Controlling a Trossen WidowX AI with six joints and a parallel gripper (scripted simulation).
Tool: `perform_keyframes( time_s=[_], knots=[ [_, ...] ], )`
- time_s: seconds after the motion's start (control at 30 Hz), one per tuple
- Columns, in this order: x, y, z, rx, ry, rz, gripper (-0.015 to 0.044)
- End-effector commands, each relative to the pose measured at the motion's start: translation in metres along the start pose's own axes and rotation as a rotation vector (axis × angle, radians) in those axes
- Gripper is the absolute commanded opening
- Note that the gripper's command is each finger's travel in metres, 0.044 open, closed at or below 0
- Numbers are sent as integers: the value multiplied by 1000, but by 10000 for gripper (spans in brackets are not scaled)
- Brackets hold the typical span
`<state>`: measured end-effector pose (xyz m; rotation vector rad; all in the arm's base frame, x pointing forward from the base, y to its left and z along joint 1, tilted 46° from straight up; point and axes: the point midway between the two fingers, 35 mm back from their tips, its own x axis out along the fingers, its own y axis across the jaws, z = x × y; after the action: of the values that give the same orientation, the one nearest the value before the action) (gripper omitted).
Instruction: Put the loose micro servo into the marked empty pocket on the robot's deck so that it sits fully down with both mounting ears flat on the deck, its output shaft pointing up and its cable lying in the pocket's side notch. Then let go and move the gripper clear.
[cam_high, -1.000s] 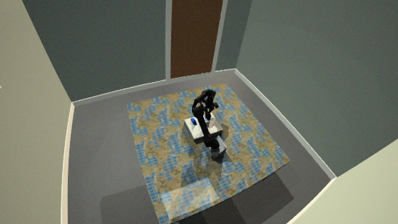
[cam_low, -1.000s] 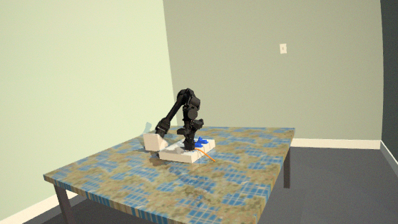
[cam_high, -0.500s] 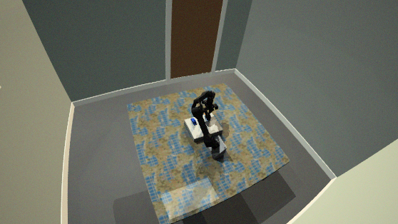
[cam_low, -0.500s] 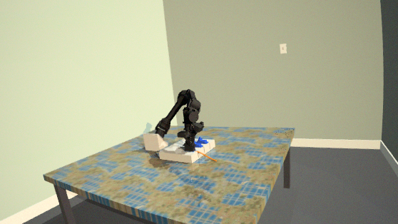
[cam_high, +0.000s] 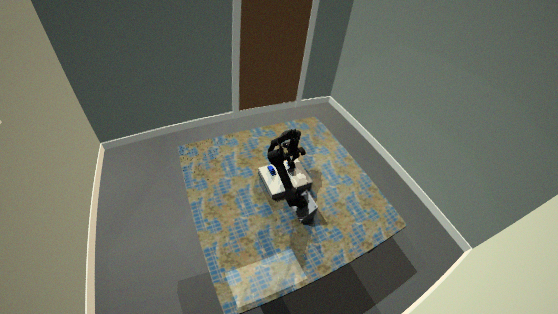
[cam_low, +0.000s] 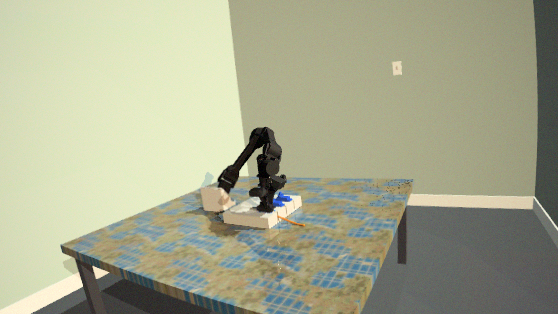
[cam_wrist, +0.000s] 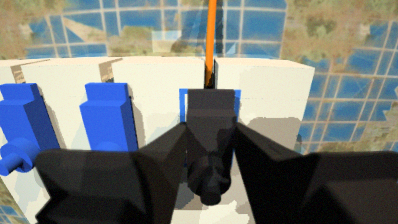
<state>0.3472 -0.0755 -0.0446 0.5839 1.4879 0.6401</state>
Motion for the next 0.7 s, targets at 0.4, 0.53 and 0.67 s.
perform_keyframes(
  time_s=[0.4, 0.53, 0.67],
  knots=[
    [13, 0, 0, 7, -7, 2, 53],
    [14, 0, -1, 7, -7, 2, 157],
    [6, -1, -1, 7, -7, 2, 187]
  ],
)
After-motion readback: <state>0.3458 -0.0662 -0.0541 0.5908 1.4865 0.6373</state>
